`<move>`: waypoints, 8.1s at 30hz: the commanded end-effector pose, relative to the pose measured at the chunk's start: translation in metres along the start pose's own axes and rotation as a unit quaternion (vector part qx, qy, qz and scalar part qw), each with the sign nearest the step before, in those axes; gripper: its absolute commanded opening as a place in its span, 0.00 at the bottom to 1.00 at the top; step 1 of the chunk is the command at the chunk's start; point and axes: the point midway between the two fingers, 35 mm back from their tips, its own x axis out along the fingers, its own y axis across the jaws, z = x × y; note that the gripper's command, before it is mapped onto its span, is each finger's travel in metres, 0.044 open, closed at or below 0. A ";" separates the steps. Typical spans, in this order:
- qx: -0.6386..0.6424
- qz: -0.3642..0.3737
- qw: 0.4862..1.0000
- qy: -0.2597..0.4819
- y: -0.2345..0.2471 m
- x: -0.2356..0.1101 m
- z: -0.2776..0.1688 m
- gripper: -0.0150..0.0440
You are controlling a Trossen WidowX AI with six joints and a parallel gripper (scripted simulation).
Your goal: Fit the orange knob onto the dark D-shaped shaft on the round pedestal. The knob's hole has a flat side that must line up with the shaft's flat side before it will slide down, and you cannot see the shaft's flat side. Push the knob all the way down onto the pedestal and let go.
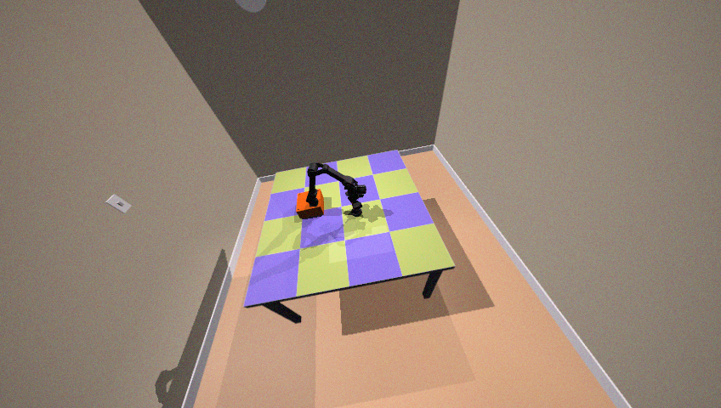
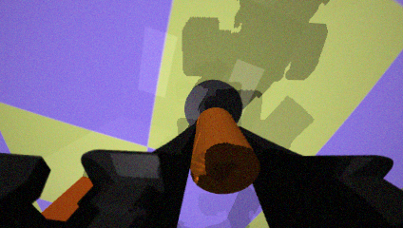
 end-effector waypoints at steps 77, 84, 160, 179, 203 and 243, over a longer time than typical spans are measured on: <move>-0.311 -0.002 0.950 0.000 -0.005 0.000 0.006 0.25; -0.311 -0.002 0.950 0.000 -0.005 0.000 0.006 0.25; -0.502 -0.002 0.865 0.001 -0.002 -0.001 0.001 0.25; -0.502 -0.002 0.865 0.001 -0.004 -0.004 0.005 0.25; -0.590 -0.002 0.808 0.001 -0.004 -0.002 0.004 0.25; -0.671 -0.001 0.742 0.001 -0.004 -0.001 0.004 0.25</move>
